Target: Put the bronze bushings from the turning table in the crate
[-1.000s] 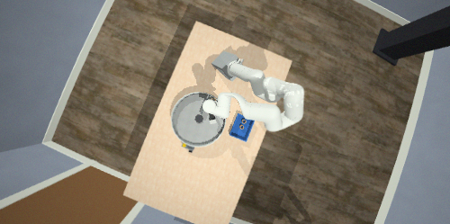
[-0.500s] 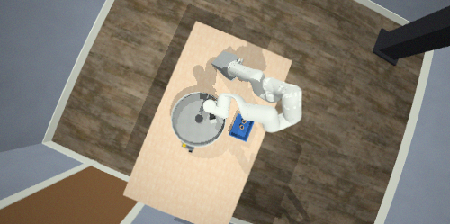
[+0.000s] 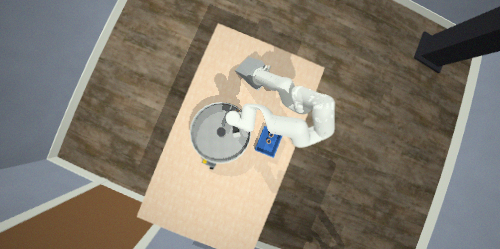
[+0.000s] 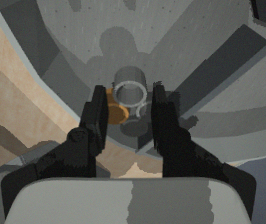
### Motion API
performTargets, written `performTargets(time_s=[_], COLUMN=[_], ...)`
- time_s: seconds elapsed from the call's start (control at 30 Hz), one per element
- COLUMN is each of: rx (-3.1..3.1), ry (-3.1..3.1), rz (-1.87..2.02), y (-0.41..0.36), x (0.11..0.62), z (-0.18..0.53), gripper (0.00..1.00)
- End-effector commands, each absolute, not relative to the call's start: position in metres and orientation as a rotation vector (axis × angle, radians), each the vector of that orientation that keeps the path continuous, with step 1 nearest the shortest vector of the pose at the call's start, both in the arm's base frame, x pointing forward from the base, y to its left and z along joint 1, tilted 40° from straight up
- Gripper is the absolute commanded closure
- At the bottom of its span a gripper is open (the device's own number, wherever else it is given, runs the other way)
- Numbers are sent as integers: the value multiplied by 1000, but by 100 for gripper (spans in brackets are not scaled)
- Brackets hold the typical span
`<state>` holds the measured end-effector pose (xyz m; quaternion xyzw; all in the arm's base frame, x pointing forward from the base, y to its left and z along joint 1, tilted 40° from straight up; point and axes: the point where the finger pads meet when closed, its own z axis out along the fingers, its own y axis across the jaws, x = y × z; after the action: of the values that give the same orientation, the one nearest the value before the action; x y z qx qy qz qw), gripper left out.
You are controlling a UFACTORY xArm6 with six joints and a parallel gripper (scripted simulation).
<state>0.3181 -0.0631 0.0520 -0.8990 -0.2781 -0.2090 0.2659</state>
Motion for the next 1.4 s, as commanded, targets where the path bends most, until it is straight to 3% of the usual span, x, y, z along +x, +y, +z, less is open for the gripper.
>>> performTargets(time_s=[0.0, 1.37], rx=[-2429, -2429], ry=[-751, -751], rz=[-567, -567], y=[-61, -42], x=[320, 327], z=[49, 24], gripper=[60, 60])
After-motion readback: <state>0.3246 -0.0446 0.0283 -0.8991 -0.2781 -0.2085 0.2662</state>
